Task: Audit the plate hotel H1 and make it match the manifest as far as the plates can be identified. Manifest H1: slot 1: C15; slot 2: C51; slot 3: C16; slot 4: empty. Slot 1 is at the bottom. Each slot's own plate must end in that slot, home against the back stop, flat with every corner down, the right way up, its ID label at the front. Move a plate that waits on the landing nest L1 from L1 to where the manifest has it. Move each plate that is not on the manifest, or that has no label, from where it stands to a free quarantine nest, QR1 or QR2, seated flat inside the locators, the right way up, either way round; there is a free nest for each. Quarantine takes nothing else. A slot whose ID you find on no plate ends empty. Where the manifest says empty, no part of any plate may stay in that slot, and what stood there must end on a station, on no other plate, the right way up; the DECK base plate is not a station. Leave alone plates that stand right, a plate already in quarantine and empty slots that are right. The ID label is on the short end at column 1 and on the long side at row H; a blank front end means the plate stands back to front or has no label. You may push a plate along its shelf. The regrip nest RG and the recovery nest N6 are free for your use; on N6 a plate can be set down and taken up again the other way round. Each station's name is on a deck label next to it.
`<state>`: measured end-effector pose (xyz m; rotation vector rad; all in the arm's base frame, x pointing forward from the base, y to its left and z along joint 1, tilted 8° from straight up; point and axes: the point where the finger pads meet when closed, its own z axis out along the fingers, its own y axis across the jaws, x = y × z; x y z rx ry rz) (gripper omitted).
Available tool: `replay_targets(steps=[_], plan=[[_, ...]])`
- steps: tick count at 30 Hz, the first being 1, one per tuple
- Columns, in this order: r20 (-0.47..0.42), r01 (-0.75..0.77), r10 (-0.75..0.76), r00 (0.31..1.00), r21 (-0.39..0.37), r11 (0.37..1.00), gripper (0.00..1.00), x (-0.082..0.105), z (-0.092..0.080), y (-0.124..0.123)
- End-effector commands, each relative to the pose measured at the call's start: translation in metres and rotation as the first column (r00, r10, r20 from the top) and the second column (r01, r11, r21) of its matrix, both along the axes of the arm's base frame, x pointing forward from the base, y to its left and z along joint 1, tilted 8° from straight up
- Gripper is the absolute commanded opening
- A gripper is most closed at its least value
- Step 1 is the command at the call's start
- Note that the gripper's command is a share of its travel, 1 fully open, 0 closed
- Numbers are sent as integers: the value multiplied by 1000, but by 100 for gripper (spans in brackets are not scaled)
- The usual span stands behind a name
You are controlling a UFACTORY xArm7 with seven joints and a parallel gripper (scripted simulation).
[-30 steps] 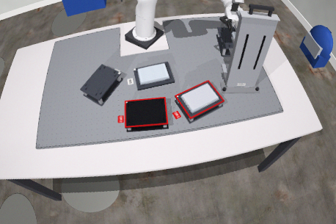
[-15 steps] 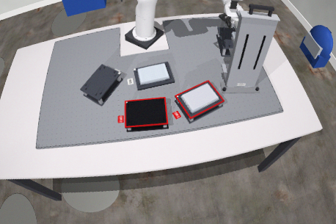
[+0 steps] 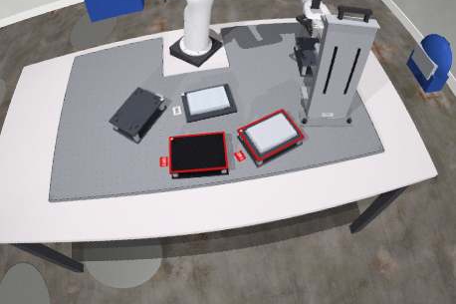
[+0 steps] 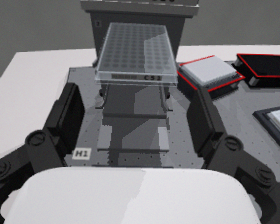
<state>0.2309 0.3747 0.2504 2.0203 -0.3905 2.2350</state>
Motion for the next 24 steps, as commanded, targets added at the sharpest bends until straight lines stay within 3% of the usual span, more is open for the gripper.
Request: replay_targets(steps=[1,24], plan=[[0,0,0,1000,3,1000,100,-7,1,2],[0,0,0,1000,3,1000,100,-37,-2,10]])
